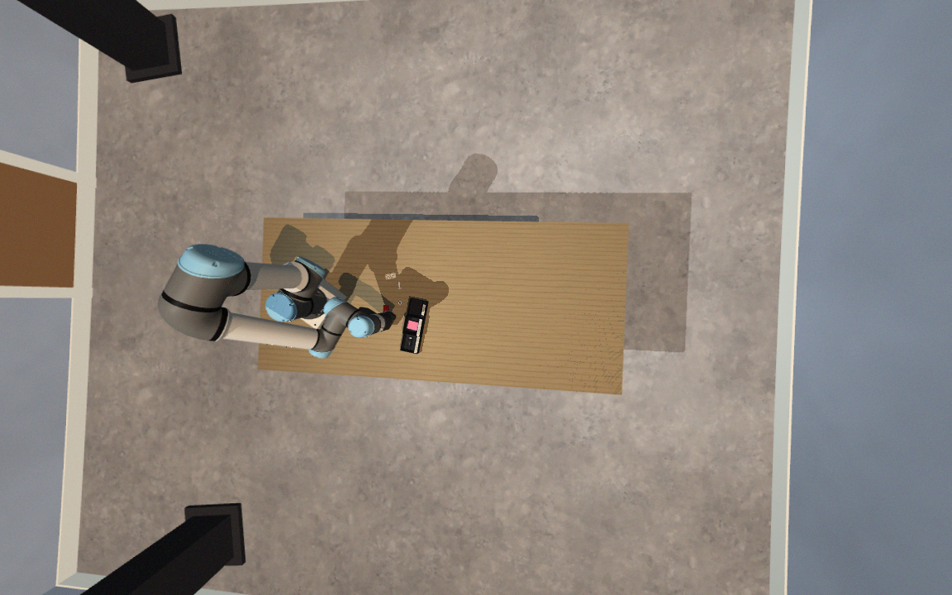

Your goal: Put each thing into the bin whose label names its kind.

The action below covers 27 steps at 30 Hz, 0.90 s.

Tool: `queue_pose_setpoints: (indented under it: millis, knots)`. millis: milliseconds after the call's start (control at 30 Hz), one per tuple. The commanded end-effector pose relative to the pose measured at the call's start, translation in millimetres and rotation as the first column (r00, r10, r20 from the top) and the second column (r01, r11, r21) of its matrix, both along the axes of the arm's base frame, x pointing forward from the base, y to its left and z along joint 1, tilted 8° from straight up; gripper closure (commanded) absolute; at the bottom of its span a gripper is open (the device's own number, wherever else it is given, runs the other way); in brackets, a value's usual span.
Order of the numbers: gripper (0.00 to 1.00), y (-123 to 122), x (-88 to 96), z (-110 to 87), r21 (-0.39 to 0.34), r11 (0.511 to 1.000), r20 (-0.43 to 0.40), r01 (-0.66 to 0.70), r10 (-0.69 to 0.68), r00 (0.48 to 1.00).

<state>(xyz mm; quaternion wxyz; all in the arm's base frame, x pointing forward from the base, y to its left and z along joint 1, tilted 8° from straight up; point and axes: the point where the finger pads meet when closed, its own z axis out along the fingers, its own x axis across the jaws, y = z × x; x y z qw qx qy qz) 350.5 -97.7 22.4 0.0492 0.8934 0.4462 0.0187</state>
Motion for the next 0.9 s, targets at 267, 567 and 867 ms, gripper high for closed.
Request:
queue_pose_setpoints:
  millis: [267,567,867]
  knots:
    - [0.25,23.1,-41.6,1.7,0.029,0.950,0.023,0.311,-0.311,0.950]
    - [0.25,23.6,-42.8,1.6,0.049,0.881,0.038,0.471,-0.473,0.880]
    - [0.25,23.7,-42.3,1.7,0.072,0.783,0.046,0.618,-0.622,0.782]
